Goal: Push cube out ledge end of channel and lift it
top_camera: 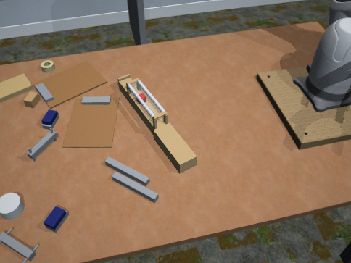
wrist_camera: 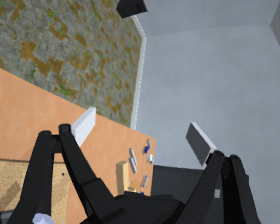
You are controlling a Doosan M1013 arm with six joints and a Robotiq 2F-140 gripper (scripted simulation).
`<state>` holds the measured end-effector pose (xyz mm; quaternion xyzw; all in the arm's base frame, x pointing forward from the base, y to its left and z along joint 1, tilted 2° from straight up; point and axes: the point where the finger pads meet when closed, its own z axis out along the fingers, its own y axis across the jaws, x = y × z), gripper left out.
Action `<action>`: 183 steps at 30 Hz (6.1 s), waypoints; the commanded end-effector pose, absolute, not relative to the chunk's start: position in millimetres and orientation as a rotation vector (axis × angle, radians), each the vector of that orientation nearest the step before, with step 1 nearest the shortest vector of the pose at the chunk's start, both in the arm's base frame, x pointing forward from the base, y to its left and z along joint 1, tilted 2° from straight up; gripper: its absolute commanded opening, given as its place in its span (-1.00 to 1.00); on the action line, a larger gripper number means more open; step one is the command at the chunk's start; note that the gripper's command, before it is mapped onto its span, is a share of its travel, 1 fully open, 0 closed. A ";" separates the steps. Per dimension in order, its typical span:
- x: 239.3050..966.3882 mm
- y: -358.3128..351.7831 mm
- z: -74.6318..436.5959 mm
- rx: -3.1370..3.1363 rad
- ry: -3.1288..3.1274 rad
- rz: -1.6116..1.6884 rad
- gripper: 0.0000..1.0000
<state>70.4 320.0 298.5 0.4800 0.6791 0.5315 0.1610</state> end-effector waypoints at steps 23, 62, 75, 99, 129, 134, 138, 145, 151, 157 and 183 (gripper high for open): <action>71.9 320.5 298.0 1.366 1.938 1.497 -1.00; 266.5 390.7 225.2 1.225 2.223 0.000 -1.00; 438.3 385.3 179.1 1.252 2.534 -0.276 -1.00; 731.5 217.0 107.4 1.246 2.899 -0.057 -1.00; 744.1 203.5 104.0 1.242 2.907 -0.035 -1.00; 744.1 203.5 104.0 1.242 2.907 -0.035 -1.00; 744.1 203.5 104.0 1.242 2.907 -0.035 -1.00; 744.0 203.6 104.0 1.240 2.908 -0.035 -1.00; 743.3 204.5 104.0 1.130 2.953 -0.033 -1.00; 741.9 206.5 104.1 0.903 3.032 -0.031 -1.00; 720.4 234.4 104.4 -1.830 2.593 -0.021 -1.00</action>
